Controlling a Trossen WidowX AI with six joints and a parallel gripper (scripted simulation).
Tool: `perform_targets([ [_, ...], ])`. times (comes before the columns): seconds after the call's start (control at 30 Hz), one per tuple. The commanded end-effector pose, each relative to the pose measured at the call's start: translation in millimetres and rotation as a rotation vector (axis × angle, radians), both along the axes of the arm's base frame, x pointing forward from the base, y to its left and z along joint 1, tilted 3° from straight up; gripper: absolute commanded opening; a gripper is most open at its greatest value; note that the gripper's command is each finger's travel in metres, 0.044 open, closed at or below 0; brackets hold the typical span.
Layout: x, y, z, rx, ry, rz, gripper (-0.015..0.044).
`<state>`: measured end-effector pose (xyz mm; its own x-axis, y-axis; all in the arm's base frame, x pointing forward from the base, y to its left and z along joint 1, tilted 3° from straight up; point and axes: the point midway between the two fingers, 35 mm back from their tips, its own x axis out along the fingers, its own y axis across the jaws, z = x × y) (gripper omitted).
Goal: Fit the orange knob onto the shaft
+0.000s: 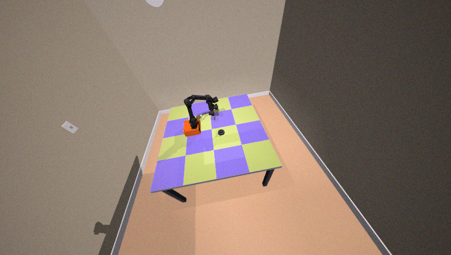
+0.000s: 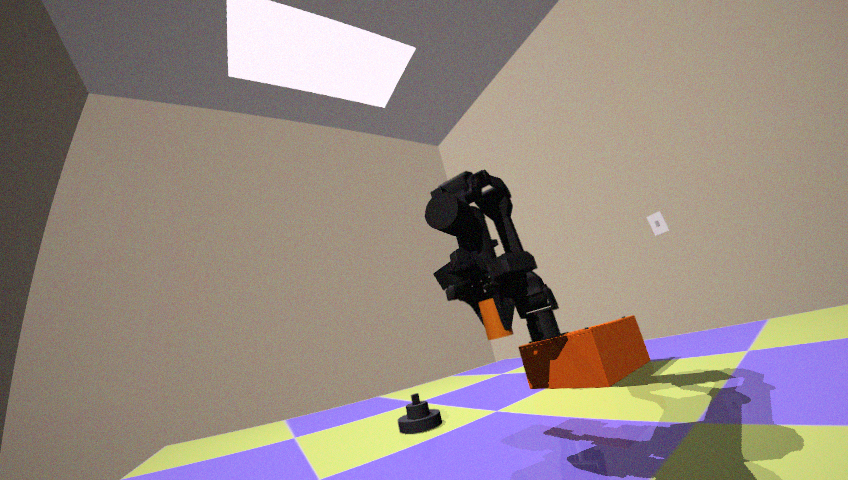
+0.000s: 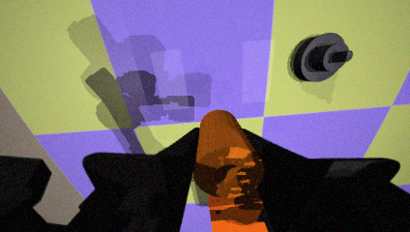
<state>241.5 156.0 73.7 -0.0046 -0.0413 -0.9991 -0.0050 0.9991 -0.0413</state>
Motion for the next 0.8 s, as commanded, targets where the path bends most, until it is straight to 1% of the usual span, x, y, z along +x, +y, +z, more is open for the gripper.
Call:
perform_targets([
  [0.0,5.8,-5.1,2.4,0.003,-0.006,0.000,0.0000],
  [0.77,43.7,-55.8,-8.8,0.008,-0.016,0.011,0.0000],
])
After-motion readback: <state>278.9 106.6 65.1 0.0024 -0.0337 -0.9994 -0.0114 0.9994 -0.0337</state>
